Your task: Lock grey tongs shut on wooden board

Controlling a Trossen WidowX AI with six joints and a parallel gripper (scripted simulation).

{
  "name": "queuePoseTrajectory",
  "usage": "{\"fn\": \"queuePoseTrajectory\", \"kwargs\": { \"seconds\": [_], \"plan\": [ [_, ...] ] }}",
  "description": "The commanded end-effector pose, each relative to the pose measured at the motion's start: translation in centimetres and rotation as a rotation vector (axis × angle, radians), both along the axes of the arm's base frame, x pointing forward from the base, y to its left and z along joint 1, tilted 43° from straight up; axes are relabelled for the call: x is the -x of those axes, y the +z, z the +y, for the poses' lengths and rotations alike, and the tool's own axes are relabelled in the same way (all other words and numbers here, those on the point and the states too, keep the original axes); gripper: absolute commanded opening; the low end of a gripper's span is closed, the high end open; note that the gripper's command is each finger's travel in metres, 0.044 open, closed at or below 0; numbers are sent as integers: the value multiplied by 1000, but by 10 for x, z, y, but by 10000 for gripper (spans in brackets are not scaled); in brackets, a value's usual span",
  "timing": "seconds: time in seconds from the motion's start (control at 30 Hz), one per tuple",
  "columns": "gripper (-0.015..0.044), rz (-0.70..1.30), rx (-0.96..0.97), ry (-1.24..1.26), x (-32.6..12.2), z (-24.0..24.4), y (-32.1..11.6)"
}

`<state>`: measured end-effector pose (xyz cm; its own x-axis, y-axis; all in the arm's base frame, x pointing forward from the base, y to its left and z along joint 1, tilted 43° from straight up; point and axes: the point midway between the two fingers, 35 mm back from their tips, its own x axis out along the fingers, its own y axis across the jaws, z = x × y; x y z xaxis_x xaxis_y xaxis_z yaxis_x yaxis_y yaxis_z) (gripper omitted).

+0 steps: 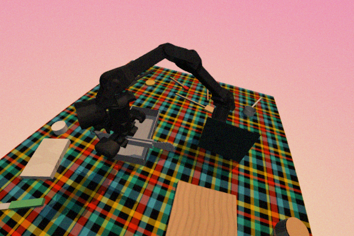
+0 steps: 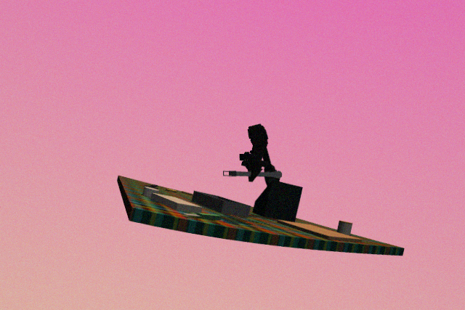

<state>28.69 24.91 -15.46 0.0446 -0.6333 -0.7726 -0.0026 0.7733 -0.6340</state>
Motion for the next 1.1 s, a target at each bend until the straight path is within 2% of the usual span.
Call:
{"fn": "queuePoseTrajectory", "kwargs": {
  "seconds": [0.0,0.7,0.9,1.07],
  "plan": [
    [-150,-54,-1,-80,25,8,-11],
    [-150,-358,-3,-455,128,29,-44],
    [-150,-362,-4,-462,131,29,-45],
    [-150,-284,-2,-371,136,30,-45]
  ]
}}
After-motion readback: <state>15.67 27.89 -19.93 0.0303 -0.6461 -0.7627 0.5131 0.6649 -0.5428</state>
